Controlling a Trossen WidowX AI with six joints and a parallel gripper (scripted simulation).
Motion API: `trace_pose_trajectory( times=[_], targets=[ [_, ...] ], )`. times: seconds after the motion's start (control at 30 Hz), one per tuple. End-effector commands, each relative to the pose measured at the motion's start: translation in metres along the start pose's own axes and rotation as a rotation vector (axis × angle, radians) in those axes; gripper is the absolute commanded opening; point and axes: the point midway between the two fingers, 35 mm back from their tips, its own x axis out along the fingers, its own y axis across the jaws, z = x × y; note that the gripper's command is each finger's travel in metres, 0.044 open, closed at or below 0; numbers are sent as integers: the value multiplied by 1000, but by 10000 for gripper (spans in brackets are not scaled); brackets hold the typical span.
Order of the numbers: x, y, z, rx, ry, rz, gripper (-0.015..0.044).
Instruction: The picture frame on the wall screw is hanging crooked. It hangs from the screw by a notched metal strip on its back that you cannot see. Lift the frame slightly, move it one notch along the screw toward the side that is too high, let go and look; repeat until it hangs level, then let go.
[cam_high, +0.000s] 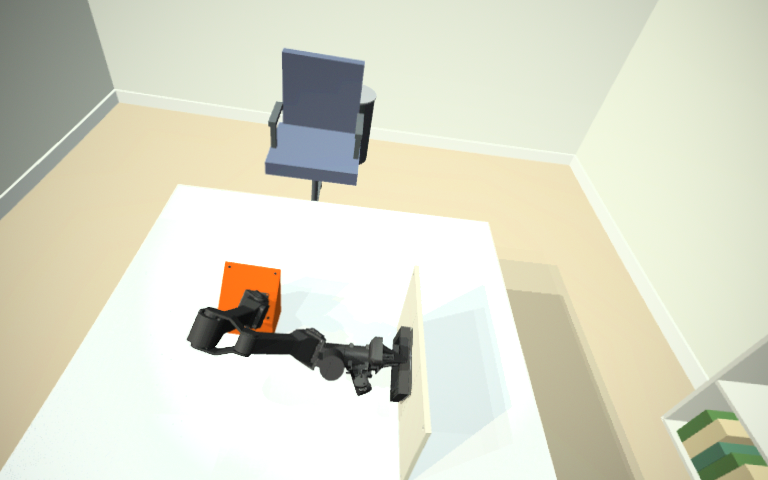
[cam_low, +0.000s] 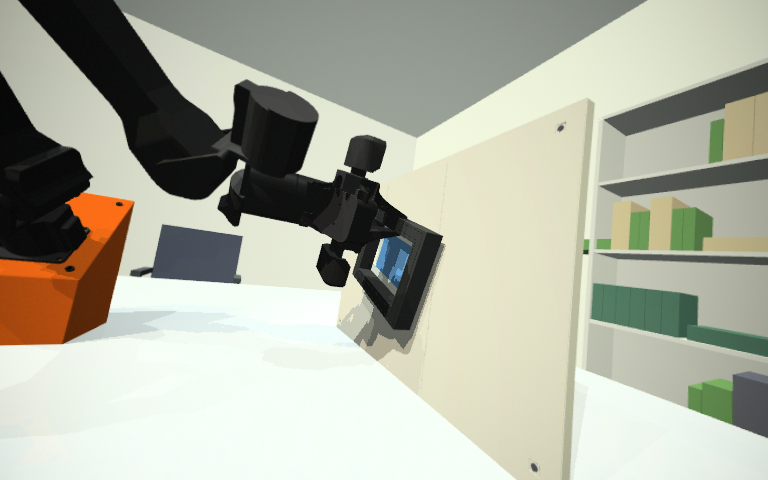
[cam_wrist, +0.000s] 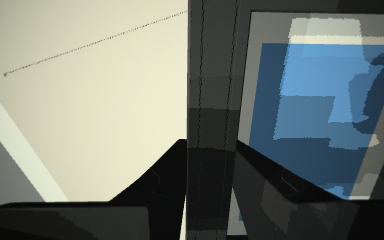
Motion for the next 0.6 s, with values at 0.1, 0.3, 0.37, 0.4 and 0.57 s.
trace_pose_trajectory(
  times=[0.1, 0.3, 0.37, 0.4, 0.57],
  targets=[
    [0, 6, 1, 2, 1, 17, 0],
    [0, 4, 1, 2, 1, 17, 0],
    [0, 4, 1, 2, 1, 17, 0],
    [0, 4, 1, 2, 1, 17, 0],
    [0, 4, 0, 2, 1, 17, 0]
  ],
)
